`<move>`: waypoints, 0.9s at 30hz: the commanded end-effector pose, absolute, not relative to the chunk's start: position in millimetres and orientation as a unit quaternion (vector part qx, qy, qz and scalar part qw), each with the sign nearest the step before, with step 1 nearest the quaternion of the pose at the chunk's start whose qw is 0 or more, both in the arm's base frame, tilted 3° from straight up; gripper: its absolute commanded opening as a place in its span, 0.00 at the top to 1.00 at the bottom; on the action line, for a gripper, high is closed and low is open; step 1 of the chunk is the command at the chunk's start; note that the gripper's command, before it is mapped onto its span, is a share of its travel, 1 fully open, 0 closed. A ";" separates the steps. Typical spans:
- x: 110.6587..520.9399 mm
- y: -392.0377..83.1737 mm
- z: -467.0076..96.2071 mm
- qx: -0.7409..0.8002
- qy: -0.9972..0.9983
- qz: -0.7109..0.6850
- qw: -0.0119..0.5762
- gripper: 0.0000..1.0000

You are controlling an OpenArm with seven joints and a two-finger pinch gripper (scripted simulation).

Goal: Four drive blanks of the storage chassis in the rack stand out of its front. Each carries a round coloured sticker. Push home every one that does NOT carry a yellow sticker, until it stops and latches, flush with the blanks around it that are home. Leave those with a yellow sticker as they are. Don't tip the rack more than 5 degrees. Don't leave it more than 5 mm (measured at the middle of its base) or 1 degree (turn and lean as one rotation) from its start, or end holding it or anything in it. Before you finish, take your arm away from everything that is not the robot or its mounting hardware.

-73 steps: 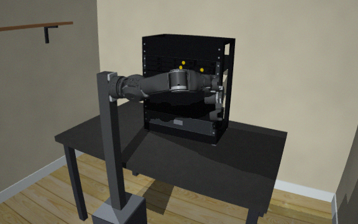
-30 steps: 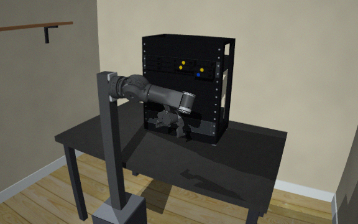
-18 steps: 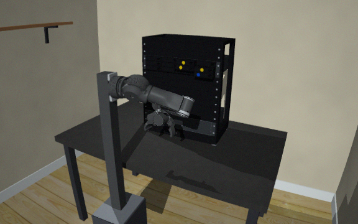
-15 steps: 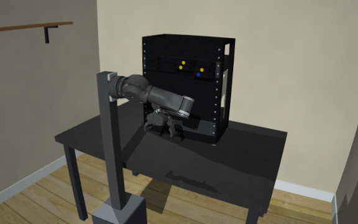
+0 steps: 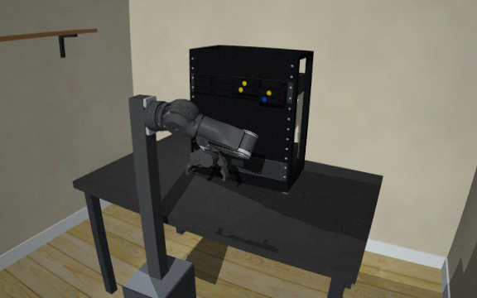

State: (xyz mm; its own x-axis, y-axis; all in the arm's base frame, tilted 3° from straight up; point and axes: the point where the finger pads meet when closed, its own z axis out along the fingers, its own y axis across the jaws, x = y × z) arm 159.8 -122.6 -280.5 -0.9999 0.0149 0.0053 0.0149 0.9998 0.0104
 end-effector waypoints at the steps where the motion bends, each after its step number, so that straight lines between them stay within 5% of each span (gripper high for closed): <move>1: 159.7 -123.1 -280.3 -0.004 -1.000 -0.002 0.002 0.00; 27: 164.4 -115.6 -276.1 -0.023 -0.999 -0.024 -0.009 0.00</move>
State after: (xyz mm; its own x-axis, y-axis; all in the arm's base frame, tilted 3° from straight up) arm 164.4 -118.8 -276.8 -0.9991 0.0388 -0.0165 0.0383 0.9987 0.0322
